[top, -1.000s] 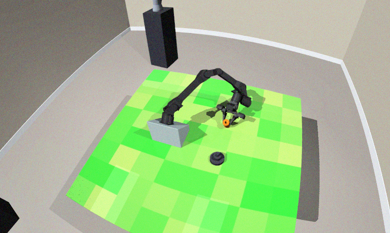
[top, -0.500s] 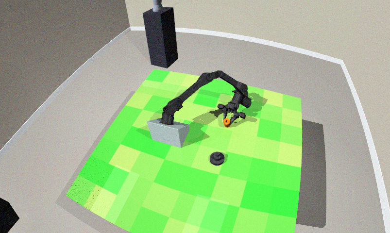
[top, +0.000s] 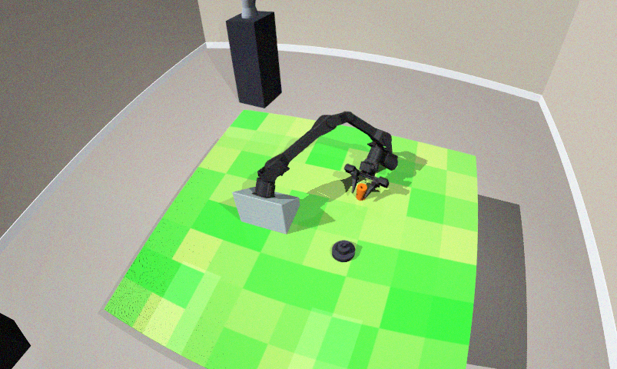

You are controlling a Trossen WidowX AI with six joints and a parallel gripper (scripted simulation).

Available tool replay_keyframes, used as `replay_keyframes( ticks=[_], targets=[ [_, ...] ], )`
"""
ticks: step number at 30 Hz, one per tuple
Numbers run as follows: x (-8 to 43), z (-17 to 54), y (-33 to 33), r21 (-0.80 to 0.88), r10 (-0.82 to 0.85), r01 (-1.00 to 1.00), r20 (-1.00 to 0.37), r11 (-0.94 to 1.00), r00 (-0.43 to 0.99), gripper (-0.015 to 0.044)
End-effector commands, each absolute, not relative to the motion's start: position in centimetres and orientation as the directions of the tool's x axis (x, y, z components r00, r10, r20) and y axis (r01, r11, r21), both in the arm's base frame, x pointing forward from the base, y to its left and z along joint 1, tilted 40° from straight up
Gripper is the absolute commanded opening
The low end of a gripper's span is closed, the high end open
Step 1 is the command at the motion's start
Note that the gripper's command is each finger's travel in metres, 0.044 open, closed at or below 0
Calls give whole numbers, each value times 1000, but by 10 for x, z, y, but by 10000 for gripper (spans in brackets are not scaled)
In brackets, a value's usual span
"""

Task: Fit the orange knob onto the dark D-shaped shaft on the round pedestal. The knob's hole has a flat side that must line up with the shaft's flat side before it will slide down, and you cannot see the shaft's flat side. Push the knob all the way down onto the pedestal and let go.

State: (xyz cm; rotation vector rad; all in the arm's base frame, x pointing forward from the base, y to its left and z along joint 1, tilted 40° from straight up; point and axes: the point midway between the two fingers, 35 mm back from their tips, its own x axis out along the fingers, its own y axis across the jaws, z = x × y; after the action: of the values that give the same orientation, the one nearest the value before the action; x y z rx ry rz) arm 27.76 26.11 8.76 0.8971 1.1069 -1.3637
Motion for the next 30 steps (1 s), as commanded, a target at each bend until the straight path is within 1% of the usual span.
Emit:
replay_keyframes(
  ticks=[1, 16, 23, 30],
  targets=[
    [277, 87, 261, -122, -282, 991, -954, 48, -104, 260],
    [277, 87, 261, -122, -282, 991, -954, 48, -104, 260],
    [277, 87, 261, -122, -282, 991, -954, 48, -104, 440],
    [279, 96, 254, -111, -273, 992, -957, 51, -93, 440]
  ],
)
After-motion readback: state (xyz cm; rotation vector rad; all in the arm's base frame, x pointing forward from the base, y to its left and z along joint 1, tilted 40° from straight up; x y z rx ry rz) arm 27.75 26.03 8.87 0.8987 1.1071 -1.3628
